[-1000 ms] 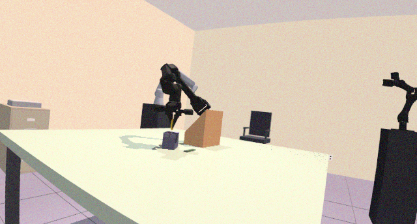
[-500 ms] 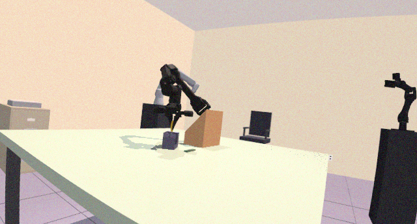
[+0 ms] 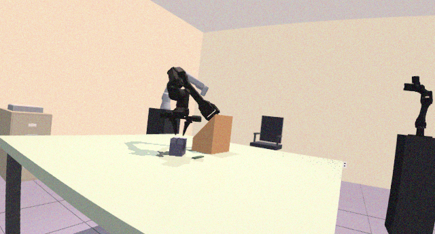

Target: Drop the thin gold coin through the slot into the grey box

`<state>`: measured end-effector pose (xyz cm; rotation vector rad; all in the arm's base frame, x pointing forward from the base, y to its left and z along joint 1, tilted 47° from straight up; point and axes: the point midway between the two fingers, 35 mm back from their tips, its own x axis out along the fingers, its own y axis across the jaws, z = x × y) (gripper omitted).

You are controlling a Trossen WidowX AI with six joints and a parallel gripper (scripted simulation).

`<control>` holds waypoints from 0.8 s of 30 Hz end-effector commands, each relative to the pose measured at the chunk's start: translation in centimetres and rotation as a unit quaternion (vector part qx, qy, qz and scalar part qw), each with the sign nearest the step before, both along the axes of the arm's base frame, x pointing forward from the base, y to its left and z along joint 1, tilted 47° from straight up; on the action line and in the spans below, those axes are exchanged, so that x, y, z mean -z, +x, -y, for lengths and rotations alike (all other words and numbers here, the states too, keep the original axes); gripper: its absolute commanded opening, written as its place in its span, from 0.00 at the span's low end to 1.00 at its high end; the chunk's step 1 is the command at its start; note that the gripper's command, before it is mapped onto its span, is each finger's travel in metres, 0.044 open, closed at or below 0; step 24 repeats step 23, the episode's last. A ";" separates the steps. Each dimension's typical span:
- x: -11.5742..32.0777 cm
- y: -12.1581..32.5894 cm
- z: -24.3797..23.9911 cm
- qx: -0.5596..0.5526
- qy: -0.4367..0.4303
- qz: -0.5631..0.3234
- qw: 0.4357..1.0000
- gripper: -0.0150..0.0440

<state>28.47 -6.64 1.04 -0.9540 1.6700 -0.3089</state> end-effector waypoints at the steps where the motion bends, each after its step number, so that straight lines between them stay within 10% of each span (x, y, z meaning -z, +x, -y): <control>1: -0.2 0.0 -0.2 0.001 0.002 0.000 1.000 0.62; 10: -3.0 0.0 -3.2 -0.001 -0.001 -0.002 1.000 1.00; 24: -3.9 -0.1 -4.0 -0.002 -0.002 -0.004 1.000 1.00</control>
